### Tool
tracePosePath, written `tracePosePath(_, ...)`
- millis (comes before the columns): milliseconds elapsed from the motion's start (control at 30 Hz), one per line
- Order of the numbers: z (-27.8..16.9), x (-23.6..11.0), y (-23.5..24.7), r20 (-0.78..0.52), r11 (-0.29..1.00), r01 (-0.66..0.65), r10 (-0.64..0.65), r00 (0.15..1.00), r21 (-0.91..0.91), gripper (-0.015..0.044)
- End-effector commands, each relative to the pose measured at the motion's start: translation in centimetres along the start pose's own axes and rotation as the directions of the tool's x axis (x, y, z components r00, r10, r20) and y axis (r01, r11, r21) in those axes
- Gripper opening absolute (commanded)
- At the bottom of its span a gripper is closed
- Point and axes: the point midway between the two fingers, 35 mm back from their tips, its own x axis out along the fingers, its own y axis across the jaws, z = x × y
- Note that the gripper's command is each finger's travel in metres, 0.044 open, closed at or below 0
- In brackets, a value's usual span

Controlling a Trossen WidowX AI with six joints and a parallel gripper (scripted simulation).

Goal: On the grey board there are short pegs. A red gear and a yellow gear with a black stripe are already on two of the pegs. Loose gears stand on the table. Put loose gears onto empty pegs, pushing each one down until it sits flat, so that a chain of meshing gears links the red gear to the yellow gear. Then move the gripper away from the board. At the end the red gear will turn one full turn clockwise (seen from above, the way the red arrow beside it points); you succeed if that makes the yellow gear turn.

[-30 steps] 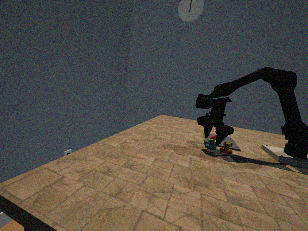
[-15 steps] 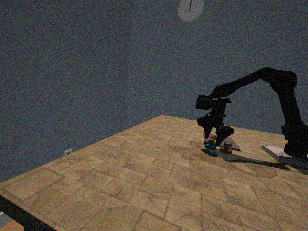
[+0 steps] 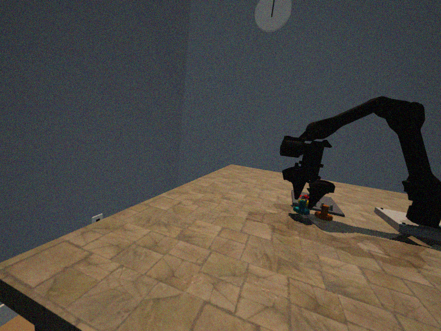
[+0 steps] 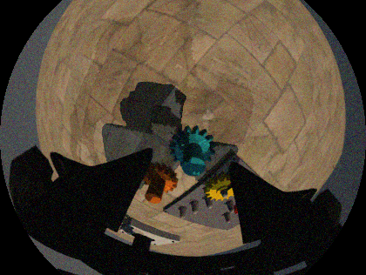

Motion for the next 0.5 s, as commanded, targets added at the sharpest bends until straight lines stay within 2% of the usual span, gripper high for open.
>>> tracePosePath(0, -0.08, 0.20, -0.03, -0.005, 1.000, 0.001, -0.001, 1.000, -0.003, 0.0309)
tracePosePath(300, -0.08, 0.20, -0.03, -0.005, 1.000, 0.001, -0.001, 1.000, -0.003, 0.0072)
tracePosePath(467, -0.08, 0.20, -0.03, -0.005, 1.000, 0.001, -0.001, 1.000, -0.003, 0.0039)
